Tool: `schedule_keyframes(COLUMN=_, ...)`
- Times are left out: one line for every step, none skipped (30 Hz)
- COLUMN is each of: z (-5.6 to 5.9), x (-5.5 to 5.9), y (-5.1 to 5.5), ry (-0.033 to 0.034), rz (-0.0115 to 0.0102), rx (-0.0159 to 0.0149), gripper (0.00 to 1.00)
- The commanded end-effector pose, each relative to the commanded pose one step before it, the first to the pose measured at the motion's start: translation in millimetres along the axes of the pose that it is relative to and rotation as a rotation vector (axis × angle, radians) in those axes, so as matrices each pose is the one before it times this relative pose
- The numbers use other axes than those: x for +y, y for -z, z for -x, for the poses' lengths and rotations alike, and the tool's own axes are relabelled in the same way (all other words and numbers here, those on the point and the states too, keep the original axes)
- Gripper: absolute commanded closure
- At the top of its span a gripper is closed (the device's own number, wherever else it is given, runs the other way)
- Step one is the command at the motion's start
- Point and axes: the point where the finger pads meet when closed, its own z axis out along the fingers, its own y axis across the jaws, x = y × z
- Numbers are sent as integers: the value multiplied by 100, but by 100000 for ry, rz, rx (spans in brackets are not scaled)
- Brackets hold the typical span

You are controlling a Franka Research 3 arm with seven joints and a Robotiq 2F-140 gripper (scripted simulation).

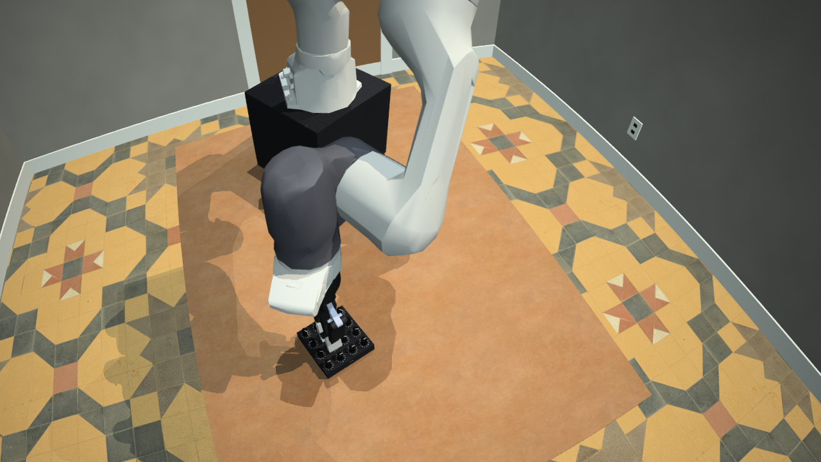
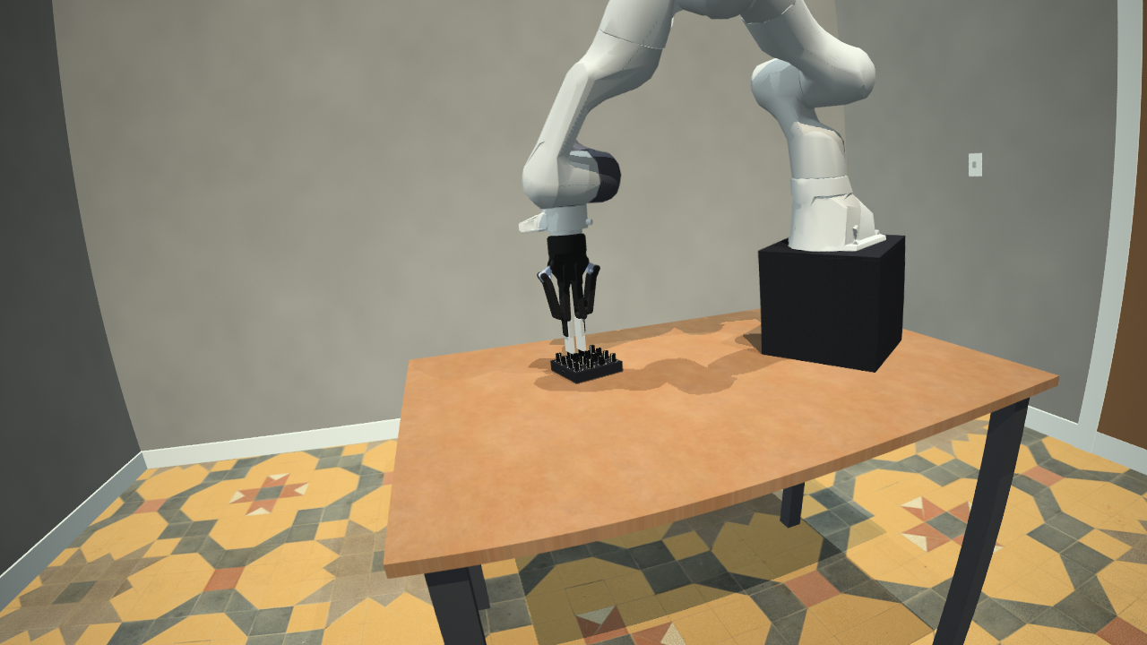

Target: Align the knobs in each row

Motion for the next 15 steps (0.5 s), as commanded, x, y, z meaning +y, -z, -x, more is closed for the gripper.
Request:
schedule_keyframes(z=-115, x=25, y=-90, ry=40, rz=-83, rx=176, gripper=88)
schedule_keyframes(z=0, x=0, y=-23, ry=0, rz=0, rx=0, gripper=88)
schedule_keyframes(z=0, x=0, y=-31, ry=0, rz=0, rx=0, gripper=88)
schedule_keyframes(z=0, x=0, y=-40, ry=0, rz=0, rx=0, gripper=88)
schedule_keyframes(z=0, x=0, y=-49, ry=0, rz=0, rx=0, gripper=88)
schedule_keyframes(z=0, x=0, y=-58, ry=0, rz=0, rx=0, gripper=88)
schedule_keyframes(z=0, x=0, y=-66, ry=0, rz=0, rx=0, gripper=88)
schedule_keyframes(z=0, x=0, y=-73, ry=0, rz=0, rx=0, gripper=88)
schedule_keyframes(z=0, x=0, y=-79, ry=-1, rz=0, rx=-1, gripper=88)
schedule_keyframes(z=0, x=0, y=-83, ry=0, rz=0, rx=0, gripper=88)
schedule_keyframes(z=0, x=0, y=-85, ry=1, rz=0, rx=1, gripper=88)
schedule_keyframes(z=0, x=0, y=-87, ry=0, rz=0, rx=0, gripper=88)
schedule_keyframes(z=0, x=0, y=-87, ry=0, rz=0, rx=0, gripper=88)
schedule_keyframes(z=0, x=0, y=0, ry=0, rz=0, rx=0, gripper=88)
schedule_keyframes(z=0, x=0, y=0, ry=0, rz=0, rx=0, gripper=88)
